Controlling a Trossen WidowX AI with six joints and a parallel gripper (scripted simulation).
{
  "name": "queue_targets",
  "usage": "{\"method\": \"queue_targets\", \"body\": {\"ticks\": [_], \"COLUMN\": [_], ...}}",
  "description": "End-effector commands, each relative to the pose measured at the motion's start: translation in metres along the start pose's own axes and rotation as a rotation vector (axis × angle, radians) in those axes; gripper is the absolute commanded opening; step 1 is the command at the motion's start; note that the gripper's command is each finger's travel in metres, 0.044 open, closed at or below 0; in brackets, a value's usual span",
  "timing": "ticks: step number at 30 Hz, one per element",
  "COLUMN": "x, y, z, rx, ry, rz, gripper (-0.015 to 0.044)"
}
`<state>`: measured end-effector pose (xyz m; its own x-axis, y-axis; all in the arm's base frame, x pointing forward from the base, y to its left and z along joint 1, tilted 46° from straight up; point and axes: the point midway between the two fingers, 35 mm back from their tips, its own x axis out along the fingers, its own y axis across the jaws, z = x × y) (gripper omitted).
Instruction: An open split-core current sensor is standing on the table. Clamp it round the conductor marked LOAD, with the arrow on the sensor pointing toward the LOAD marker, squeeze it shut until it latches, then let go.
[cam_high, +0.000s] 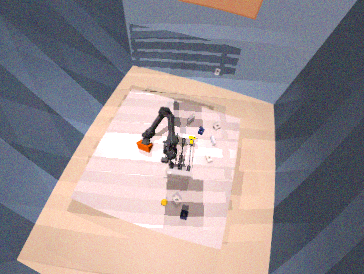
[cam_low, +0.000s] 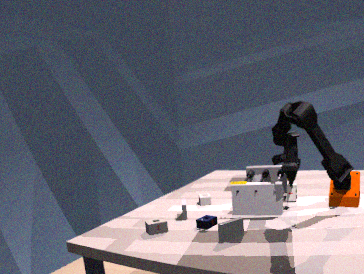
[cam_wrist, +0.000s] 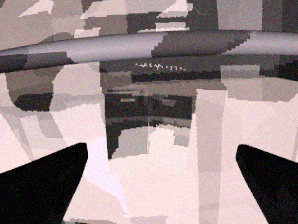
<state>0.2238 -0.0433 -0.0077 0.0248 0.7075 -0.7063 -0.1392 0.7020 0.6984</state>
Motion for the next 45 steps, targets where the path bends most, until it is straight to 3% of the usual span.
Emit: {"method": "queue_targets", "body": {"ticks": [1,5,9,27,35,45], "x": [0.007,0.012,0.008,0.008,-0.019,-0.072], "y": [0.001,0.001,0.001,0.001,-0.003,-0.004], "z": [0.000,-0.001,-0.001,-0.001,0.004,0.004], "rx": [0.007,0.007,0.000,0.000,0.003,0.007], "ry": [-0.003,-0.003,0.000,0.000,0.000,-0.001], "rz": [0.006,0.007,0.001,0.001,-0.003,-0.003], "gripper": [0.0440,0.0440,0.0335,0.0215,0.0005,0.0000]}}
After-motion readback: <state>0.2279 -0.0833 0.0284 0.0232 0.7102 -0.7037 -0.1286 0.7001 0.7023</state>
